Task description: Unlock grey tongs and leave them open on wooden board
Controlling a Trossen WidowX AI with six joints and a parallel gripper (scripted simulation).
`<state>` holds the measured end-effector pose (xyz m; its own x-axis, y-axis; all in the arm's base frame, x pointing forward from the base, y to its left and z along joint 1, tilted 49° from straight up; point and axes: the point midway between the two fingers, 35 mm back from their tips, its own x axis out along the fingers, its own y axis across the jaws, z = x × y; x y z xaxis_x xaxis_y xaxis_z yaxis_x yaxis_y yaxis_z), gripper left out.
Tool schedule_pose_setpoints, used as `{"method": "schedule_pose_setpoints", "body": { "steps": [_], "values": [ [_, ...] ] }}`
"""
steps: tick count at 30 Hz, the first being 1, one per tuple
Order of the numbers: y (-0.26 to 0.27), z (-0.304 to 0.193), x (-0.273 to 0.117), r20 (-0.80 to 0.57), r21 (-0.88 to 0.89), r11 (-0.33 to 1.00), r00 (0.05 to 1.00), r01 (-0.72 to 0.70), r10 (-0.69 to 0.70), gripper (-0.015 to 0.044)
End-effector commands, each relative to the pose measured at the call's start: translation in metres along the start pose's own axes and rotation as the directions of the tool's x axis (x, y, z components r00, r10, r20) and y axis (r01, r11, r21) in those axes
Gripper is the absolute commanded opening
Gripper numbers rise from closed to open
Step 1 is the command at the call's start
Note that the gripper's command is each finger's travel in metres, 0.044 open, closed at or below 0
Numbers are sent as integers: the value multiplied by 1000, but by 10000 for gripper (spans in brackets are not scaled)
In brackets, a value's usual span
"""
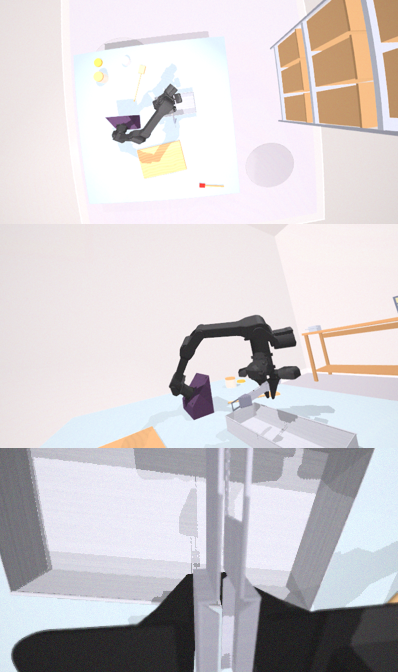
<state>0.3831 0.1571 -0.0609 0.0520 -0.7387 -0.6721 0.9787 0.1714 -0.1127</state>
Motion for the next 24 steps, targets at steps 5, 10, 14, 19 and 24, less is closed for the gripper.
{"method": "schedule_pose_setpoints", "body": {
  "steps": [5,10,14,19,24],
  "values": [
    [-6,-3,-39,-1,-23,1000,1000,-14,14,-150],
    [-6,-3,-39,-1,-23,1000,1000,-14,14,-150],
    [-5,5,-37,0,-44,999,1000,-13,13,-150],
    [-2,34,-41,-8,-121,993,1000,-17,16,-150],
    [0,70,-43,-13,-215,976,1000,-20,18,-150]
  ]
}}
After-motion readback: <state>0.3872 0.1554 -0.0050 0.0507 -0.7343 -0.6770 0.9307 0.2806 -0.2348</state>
